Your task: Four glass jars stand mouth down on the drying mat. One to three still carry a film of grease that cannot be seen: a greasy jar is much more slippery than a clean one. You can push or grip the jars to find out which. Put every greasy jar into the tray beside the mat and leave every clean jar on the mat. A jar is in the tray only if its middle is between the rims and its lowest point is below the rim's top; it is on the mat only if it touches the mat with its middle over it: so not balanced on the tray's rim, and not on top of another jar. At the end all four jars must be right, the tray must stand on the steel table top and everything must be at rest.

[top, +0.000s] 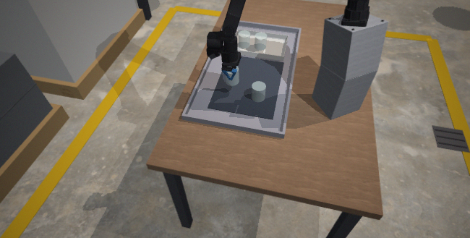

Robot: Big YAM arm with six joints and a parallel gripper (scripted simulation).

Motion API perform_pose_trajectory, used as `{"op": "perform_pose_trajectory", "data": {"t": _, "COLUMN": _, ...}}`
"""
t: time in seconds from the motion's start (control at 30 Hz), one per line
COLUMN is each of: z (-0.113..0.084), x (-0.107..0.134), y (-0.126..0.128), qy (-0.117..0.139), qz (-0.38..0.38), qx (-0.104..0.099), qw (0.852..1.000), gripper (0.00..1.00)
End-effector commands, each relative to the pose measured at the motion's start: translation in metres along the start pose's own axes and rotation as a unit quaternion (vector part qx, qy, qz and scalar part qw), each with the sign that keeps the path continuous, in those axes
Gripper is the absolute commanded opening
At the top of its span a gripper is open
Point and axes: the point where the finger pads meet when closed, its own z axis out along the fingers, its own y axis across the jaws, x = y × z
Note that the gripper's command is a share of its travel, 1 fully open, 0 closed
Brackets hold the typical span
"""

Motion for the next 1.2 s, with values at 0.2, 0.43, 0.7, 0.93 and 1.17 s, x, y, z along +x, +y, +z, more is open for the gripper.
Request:
{"op": "perform_pose_trajectory", "data": {"t": 0.2, "z": -0.043, "x": -0.012, "y": 0.003, "qy": -0.014, "qz": 0.005, "qx": 0.0, "qw": 1.0, "gripper": 0.0}}
{"op": "perform_pose_trajectory", "data": {"t": 0.43, "z": -0.056, "x": -0.011, "y": 0.003, "qy": -0.014, "qz": 0.005, "qx": 0.0, "qw": 1.0, "gripper": 0.0}}
{"op": "perform_pose_trajectory", "data": {"t": 0.7, "z": -0.059, "x": -0.011, "y": 0.003, "qy": -0.014, "qz": 0.005, "qx": 0.0, "qw": 1.0, "gripper": 0.0}}
{"op": "perform_pose_trajectory", "data": {"t": 0.93, "z": -0.059, "x": -0.011, "y": 0.003, "qy": -0.014, "qz": 0.005, "qx": 0.0, "qw": 1.0, "gripper": 0.0}}
{"op": "perform_pose_trajectory", "data": {"t": 1.17, "z": -0.059, "x": -0.011, "y": 0.003, "qy": -0.014, "qz": 0.005, "qx": 0.0, "qw": 1.0, "gripper": 0.0}}
